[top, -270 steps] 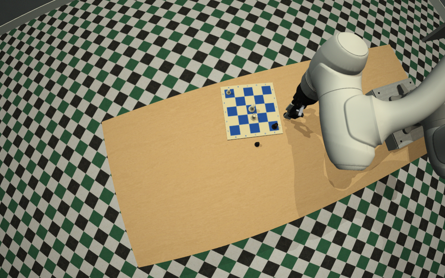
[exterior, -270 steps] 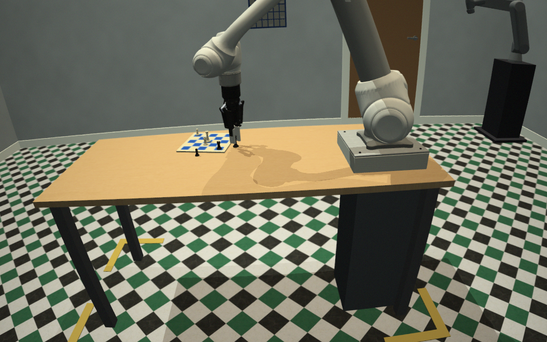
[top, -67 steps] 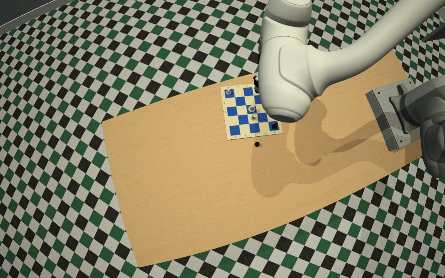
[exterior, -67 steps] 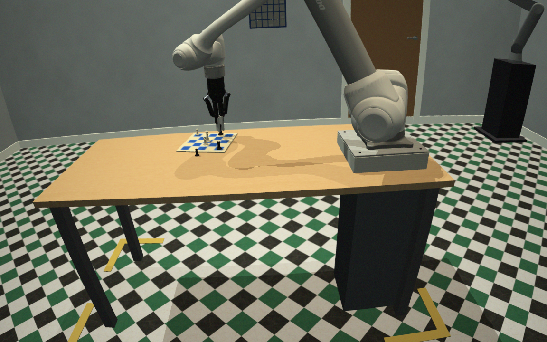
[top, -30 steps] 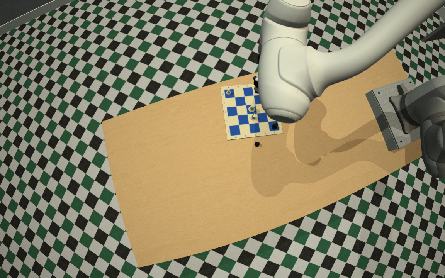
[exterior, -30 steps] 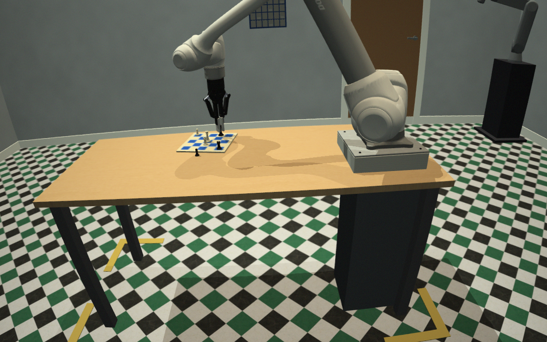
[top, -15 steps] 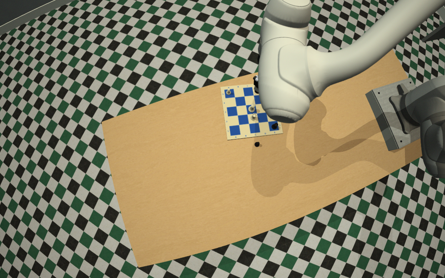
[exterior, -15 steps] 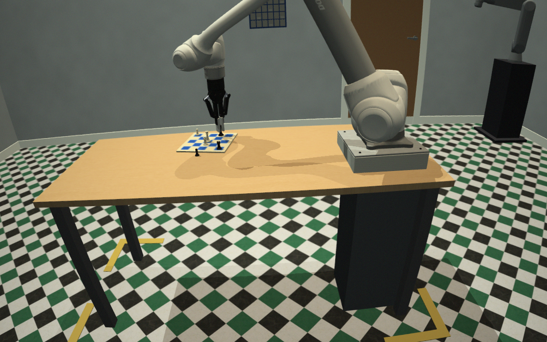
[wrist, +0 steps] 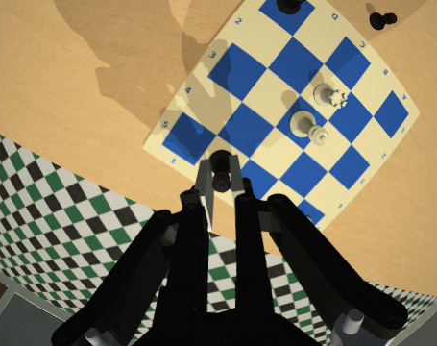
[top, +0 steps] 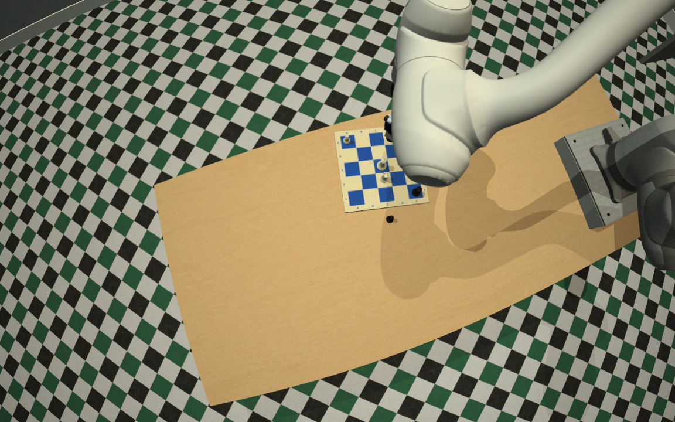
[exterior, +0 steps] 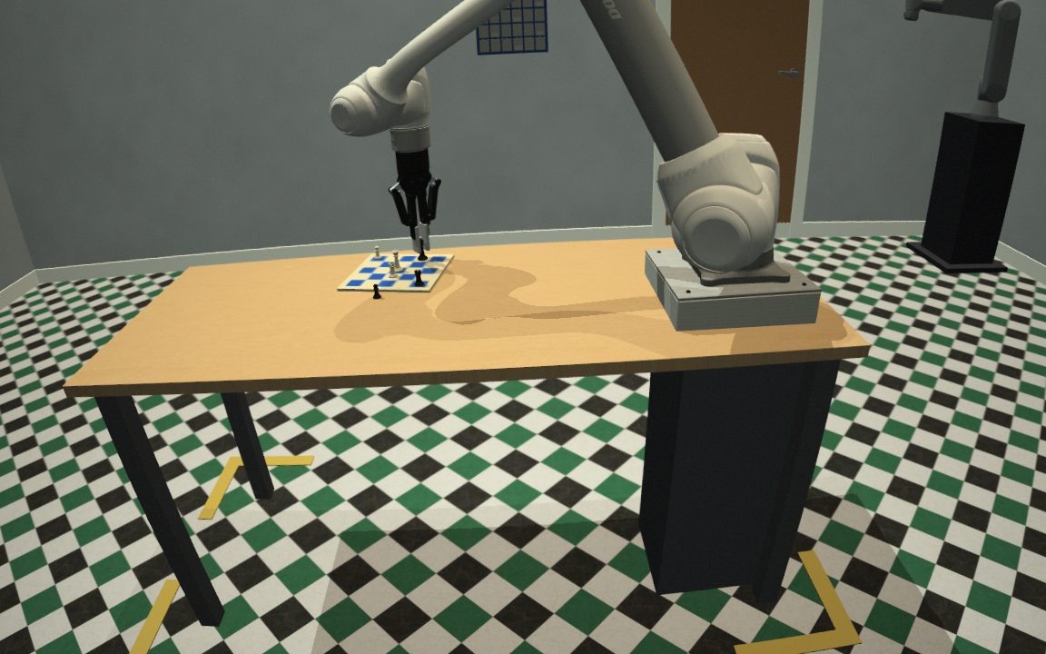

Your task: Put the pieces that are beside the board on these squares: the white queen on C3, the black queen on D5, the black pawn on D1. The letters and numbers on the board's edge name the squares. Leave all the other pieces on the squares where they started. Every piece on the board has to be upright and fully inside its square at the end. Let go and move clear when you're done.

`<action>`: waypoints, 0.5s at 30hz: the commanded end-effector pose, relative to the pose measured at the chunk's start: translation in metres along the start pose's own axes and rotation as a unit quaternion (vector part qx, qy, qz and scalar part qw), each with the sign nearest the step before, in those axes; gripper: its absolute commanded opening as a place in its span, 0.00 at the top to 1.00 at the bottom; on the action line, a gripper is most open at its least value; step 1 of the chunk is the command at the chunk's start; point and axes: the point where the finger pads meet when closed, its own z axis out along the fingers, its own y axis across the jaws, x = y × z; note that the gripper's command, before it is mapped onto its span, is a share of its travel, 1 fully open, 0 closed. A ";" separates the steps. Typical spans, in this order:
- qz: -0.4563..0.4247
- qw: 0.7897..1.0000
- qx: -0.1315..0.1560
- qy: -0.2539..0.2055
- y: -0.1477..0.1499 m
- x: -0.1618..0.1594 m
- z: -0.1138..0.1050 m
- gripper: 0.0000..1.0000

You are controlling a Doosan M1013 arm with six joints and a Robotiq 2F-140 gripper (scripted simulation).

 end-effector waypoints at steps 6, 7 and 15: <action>0.000 1.000 0.000 0.000 0.000 0.000 0.000 0.75; 0.000 1.000 0.000 0.000 0.000 0.000 0.000 0.75; 0.000 1.000 0.000 0.000 0.000 0.000 -0.002 0.75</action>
